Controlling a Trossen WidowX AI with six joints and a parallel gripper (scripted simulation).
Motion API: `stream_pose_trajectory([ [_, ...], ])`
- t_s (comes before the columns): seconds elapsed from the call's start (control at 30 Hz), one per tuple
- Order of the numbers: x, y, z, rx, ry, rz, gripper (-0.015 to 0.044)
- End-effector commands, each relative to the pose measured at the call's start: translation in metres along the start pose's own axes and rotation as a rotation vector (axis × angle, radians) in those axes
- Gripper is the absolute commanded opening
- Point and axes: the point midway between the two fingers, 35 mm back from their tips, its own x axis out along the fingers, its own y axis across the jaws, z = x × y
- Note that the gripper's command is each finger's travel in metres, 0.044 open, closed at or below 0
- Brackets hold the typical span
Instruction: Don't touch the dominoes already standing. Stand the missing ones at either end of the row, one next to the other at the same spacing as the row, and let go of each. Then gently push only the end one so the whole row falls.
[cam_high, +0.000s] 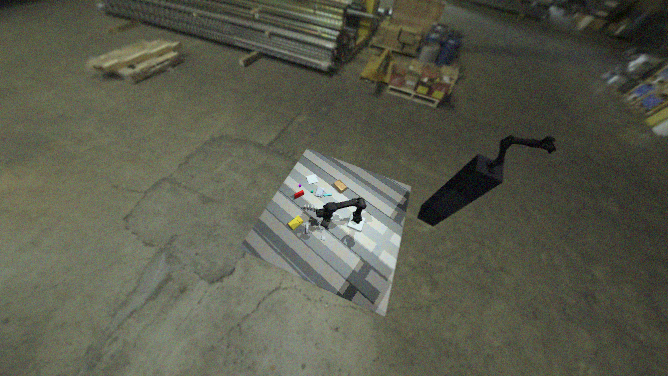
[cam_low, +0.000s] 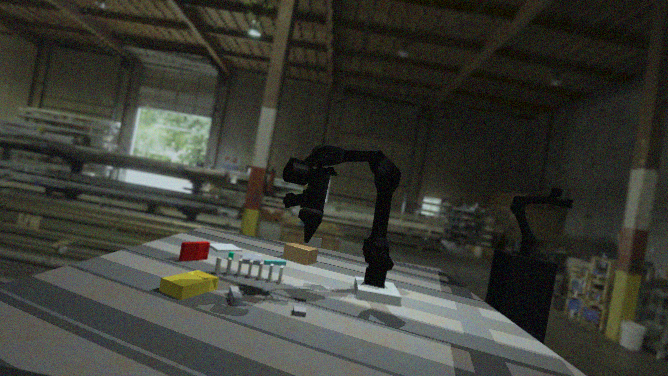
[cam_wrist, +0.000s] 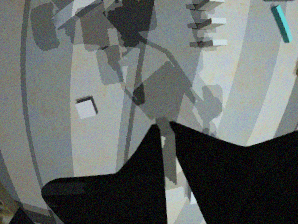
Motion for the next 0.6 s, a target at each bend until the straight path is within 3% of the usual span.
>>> stream_pose_trajectory([
  [0.0, 0.009, 0.003, 0.004, -0.047, -0.061, -0.017, 0.0022],
  [0.57, 0.039, 0.027, 0.026, -0.189, -0.404, -0.061, 0.0022],
])
